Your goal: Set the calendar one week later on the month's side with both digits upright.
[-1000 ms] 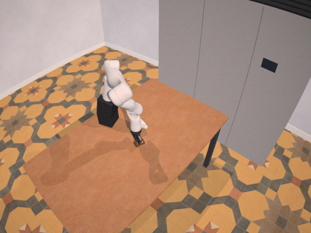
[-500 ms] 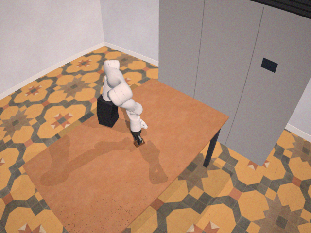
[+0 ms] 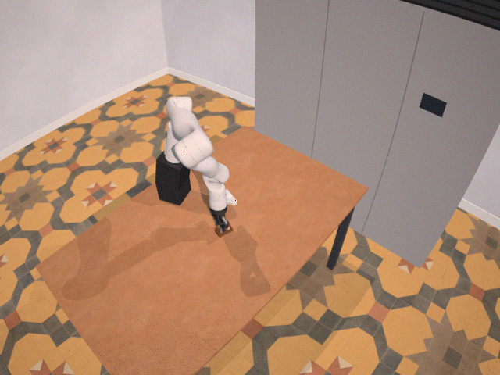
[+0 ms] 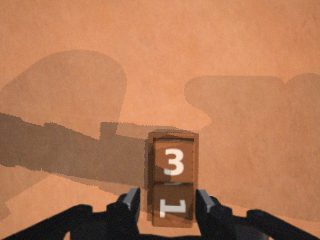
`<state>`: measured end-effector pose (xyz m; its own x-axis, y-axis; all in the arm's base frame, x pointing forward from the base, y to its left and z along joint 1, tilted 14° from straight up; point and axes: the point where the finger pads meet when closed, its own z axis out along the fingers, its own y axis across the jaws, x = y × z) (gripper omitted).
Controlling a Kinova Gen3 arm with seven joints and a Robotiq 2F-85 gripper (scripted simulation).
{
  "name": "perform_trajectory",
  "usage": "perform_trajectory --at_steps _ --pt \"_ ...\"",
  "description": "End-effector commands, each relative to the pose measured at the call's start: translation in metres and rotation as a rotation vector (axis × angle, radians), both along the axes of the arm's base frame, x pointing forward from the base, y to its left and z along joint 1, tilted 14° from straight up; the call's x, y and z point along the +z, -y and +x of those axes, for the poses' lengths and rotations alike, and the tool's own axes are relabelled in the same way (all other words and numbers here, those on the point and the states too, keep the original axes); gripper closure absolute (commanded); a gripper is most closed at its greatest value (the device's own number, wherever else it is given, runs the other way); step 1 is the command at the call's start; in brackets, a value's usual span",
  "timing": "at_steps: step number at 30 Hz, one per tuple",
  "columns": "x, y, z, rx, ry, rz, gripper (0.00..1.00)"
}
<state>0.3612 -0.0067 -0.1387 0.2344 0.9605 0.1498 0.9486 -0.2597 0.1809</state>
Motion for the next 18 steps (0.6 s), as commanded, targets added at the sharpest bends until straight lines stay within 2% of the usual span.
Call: perform_trajectory --at_steps 1,10,12,18 --pt "0.013 0.003 0.001 0.001 0.009 -0.005 0.54" --pt "0.06 0.008 -0.01 0.001 0.009 -0.005 0.54" --pt "0.06 0.008 -0.01 0.001 0.009 -0.005 0.54" --pt "0.077 0.01 -0.014 0.001 0.009 -0.005 0.54"
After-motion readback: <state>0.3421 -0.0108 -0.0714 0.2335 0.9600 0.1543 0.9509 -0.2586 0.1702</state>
